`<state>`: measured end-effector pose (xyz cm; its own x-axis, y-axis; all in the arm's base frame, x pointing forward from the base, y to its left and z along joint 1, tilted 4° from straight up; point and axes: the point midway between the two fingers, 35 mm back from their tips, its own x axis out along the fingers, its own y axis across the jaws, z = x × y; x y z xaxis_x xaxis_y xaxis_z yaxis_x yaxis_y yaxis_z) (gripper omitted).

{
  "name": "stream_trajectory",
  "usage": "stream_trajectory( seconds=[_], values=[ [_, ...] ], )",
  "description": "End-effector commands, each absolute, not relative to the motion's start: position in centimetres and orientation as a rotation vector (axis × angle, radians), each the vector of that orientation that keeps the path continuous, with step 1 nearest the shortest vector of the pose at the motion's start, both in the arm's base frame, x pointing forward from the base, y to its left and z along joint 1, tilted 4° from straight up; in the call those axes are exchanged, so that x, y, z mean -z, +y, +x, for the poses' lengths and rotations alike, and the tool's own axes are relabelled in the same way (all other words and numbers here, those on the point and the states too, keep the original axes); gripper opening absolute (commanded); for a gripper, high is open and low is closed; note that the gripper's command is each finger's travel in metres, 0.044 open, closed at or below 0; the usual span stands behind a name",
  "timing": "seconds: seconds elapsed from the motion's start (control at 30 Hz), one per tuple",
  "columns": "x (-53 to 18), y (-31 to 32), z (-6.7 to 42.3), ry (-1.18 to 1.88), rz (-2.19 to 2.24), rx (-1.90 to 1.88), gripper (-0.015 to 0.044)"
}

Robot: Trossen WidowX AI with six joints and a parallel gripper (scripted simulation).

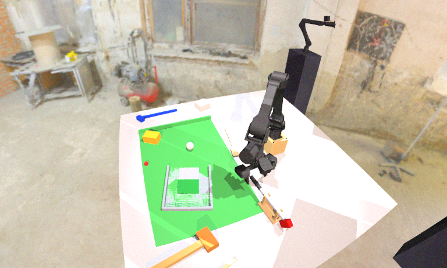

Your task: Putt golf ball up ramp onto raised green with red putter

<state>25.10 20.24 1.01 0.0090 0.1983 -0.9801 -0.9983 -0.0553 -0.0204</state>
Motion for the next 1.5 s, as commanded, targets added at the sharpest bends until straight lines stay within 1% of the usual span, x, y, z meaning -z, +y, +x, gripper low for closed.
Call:
stream_trajectory(
  seconds=[0.0, 0.13, 0.93, 1.43, 1.47],
  values=[
    [-0.3, 20.2, 25.2, 1.024, -1.11, -1.324, 0.044],
    [1.5, 20.1, 25.2, 1.024, -1.11, -1.324, 0.044],
    [3.9, 19.9, 25.3, 1.024, -1.11, -1.324, 0.044],
    [3.6, 20.0, 25.3, 1.021, -1.105, -1.32, 0.0046],
    [3.6, 20.0, 25.3, 1.021, -1.105, -1.32, 0.004]
  ],
)
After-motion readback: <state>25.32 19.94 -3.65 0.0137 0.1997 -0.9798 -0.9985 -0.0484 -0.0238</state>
